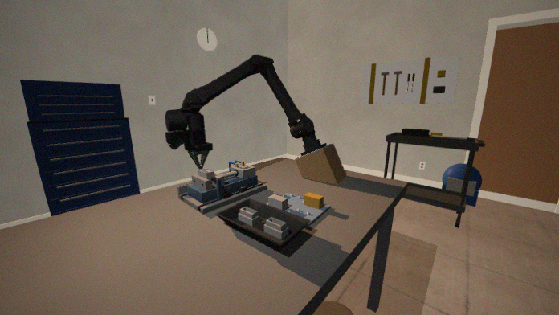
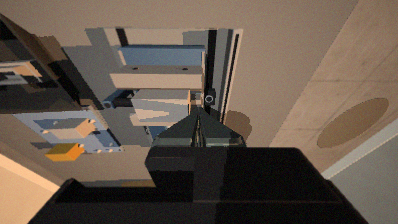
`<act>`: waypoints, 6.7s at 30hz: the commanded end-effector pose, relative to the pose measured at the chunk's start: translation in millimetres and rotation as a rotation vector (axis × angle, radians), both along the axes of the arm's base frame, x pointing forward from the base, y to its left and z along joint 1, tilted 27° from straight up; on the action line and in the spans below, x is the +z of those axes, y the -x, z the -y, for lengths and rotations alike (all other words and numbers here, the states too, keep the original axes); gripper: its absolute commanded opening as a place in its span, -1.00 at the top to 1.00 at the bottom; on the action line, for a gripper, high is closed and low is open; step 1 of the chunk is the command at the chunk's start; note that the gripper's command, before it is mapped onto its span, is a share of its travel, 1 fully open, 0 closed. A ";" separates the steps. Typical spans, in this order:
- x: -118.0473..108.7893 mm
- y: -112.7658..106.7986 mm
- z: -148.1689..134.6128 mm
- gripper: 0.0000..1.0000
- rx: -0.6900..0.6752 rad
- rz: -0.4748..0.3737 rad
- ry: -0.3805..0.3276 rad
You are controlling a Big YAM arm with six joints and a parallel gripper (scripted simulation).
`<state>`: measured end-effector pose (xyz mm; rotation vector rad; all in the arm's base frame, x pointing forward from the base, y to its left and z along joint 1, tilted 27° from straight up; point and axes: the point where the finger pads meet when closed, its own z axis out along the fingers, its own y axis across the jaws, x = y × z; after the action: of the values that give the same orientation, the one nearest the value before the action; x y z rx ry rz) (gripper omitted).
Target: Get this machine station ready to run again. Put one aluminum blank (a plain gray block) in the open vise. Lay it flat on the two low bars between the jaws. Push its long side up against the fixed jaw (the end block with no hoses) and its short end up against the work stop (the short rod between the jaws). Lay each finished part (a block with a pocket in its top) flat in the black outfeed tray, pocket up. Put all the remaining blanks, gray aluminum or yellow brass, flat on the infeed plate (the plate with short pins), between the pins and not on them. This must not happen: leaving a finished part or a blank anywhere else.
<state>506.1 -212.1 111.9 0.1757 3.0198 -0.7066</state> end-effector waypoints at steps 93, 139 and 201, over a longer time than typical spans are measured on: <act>-4.6 -3.4 17.6 1.00 -0.010 0.026 0.006; -2.5 -2.4 17.3 1.00 -0.010 0.028 0.006; -12.0 -12.6 -6.0 1.00 0.009 0.027 0.005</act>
<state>506.0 -219.0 97.2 0.1936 3.0177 -0.7046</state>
